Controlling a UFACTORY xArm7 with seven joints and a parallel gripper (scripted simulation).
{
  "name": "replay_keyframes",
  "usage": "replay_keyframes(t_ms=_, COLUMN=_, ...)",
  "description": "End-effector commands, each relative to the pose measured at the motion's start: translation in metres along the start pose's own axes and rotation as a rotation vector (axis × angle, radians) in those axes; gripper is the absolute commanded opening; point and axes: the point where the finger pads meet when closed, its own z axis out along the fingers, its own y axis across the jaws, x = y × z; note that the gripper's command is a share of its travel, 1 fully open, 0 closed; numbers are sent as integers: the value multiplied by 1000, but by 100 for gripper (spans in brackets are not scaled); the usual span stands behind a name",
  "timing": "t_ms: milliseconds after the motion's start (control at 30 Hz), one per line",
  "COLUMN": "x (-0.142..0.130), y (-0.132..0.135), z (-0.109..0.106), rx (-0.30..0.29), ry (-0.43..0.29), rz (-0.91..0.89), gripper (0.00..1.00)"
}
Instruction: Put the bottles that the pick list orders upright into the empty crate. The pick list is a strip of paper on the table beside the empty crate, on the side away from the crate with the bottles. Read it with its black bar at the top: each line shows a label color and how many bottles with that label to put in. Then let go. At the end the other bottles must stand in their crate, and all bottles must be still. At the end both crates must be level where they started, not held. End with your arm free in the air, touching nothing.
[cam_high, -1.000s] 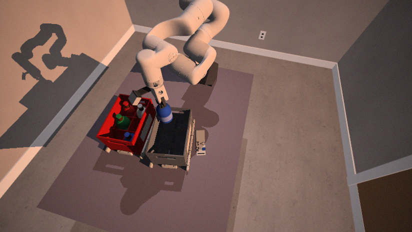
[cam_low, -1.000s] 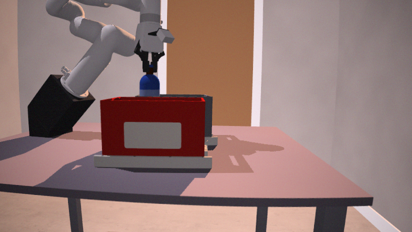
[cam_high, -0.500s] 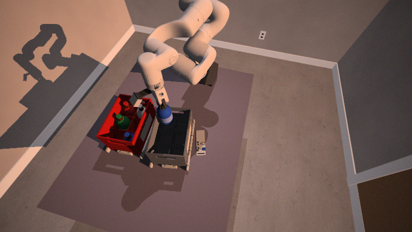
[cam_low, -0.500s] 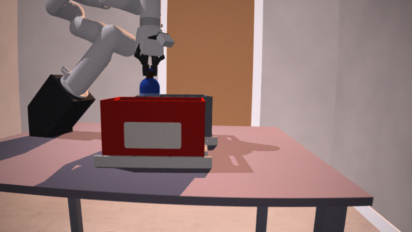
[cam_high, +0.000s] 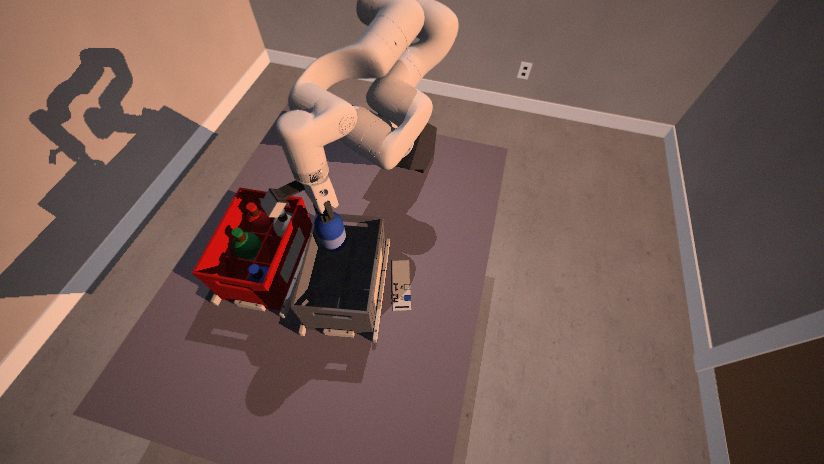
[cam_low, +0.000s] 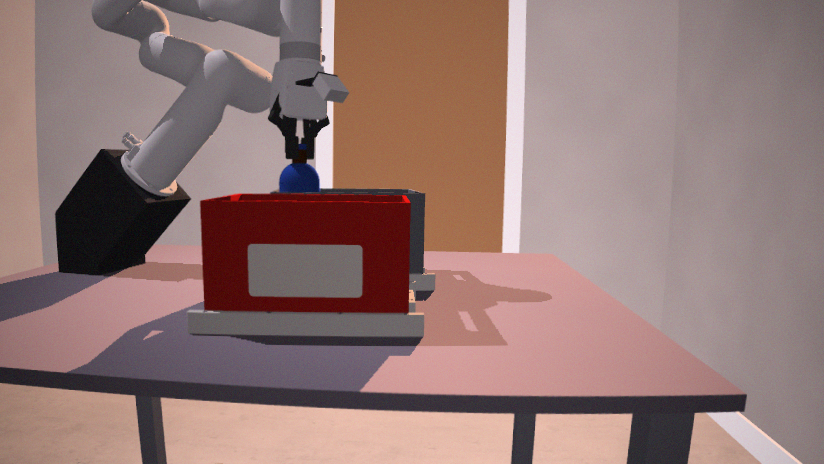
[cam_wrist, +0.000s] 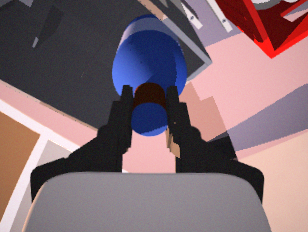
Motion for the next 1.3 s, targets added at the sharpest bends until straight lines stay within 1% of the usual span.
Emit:
replay_keyframes(t_ms=0, x=1, y=0, z=4, rx=1, ry=3, rz=0, gripper=0)
replay_keyframes(t_ms=1267, x=1, y=-1, z=38, rx=1, ry=3, rz=0, gripper=0)
